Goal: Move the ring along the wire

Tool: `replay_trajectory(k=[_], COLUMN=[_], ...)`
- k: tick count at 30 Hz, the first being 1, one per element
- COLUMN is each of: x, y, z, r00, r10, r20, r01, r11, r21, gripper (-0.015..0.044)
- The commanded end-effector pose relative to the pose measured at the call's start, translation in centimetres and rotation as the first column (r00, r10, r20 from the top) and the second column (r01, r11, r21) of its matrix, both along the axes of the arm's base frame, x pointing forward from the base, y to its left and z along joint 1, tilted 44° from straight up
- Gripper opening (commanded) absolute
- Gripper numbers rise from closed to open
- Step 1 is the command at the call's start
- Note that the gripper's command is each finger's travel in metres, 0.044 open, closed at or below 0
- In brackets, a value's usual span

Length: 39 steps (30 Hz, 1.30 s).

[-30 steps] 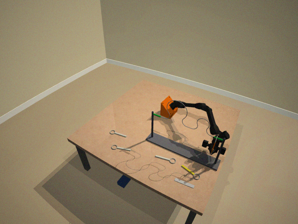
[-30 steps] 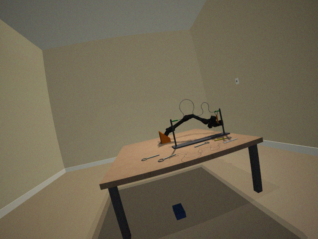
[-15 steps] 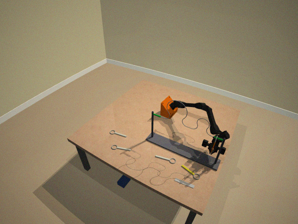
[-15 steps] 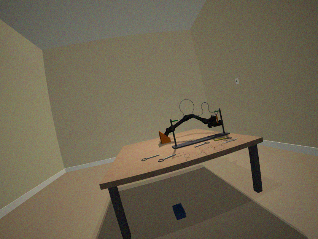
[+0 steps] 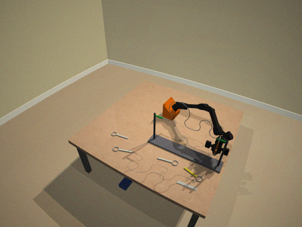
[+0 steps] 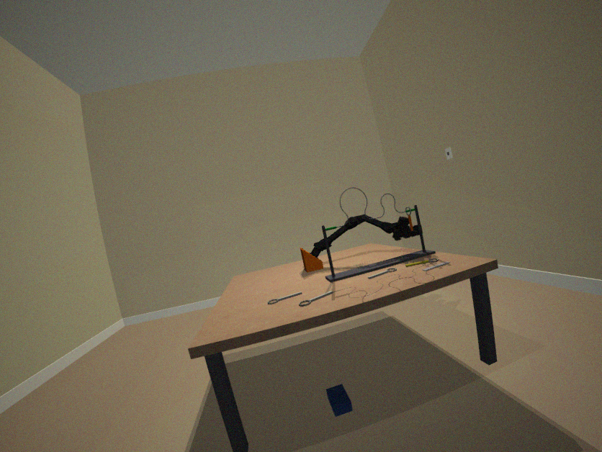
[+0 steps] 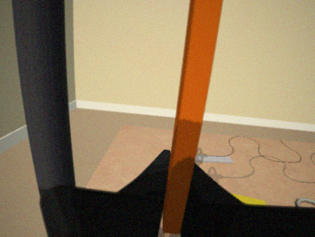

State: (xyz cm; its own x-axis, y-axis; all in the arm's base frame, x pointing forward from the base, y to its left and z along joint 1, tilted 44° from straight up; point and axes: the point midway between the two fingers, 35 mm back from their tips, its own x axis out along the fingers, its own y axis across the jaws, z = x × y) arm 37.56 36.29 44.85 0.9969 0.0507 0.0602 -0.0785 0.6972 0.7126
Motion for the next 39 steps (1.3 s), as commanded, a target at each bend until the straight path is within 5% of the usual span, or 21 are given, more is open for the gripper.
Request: replay_trajectory(k=[1, 16, 39], x=[0.0, -0.2, -5.0], y=[0.0, -0.1, -2.7], z=[0.0, -0.1, -1.4], r00=[1.0, 1.0, 0.913], r10=[0.004, 0.019, 0.283], r20=[0.0, -0.014, -0.295], r01=[-0.004, -0.019, -0.296], r11=[1.0, 1.0, 0.955], r21=[0.002, 0.0, -0.002], gripper=[-0.015, -0.015, -0.015])
